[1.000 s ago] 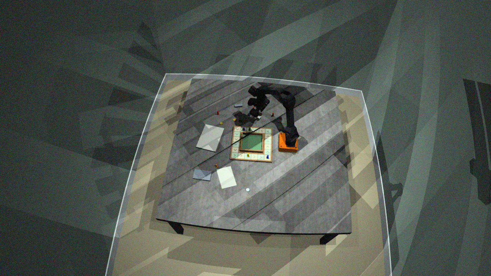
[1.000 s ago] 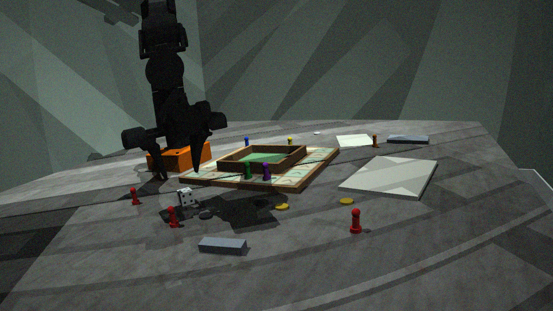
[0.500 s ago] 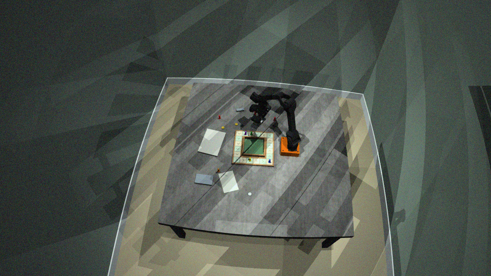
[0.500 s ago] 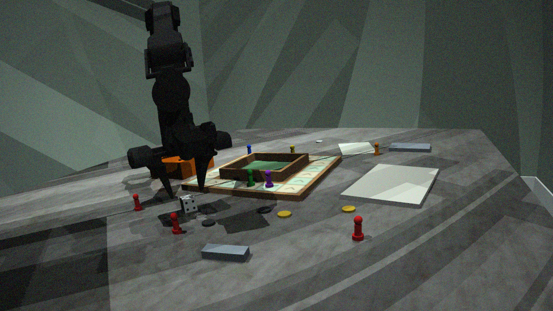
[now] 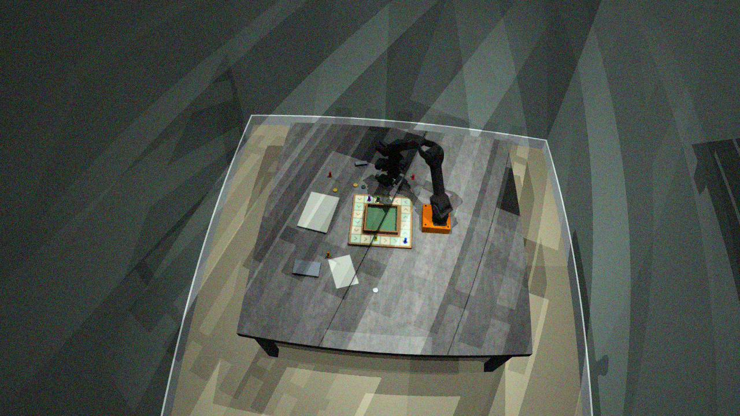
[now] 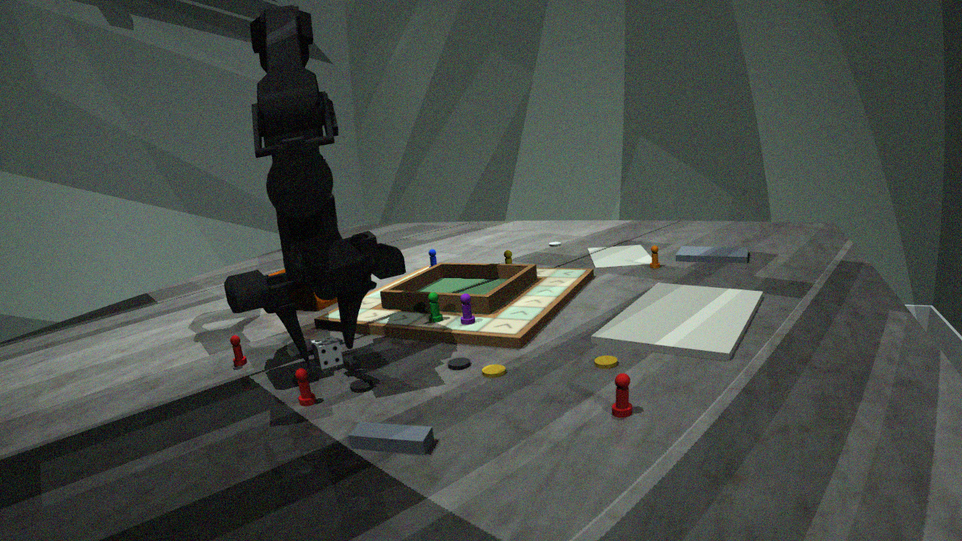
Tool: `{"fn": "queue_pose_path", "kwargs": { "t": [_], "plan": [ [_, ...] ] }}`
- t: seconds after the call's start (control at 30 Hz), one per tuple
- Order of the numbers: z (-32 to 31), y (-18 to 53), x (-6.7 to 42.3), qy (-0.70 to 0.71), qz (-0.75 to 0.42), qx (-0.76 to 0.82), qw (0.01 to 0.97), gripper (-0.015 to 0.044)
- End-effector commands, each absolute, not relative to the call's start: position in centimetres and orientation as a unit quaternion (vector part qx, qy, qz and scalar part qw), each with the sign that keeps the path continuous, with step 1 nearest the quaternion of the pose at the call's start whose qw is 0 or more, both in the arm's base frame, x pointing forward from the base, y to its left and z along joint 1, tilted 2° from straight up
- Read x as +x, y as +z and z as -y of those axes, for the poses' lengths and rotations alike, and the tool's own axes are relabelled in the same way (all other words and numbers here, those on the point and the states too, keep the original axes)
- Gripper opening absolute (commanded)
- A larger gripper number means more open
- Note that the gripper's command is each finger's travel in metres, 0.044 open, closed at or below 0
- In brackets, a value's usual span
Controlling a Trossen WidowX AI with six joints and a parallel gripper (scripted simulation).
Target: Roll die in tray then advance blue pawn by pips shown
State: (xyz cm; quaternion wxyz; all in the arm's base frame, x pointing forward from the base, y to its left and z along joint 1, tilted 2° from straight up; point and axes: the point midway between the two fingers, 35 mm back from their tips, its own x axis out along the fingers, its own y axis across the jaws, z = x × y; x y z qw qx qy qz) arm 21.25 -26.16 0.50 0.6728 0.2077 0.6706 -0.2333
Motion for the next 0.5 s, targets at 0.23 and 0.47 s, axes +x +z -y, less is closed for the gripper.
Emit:
{"fn": "queue_pose_path", "kwargs": {
  "t": [0.23,0.47],
  "plan": [
    [26.2,0.3,21.2,-0.236,-0.672,0.207,0.671,0.0058],
    [26.4,2.6,21.4,-0.236,-0.671,0.207,0.671,0.0]
  ]
}}
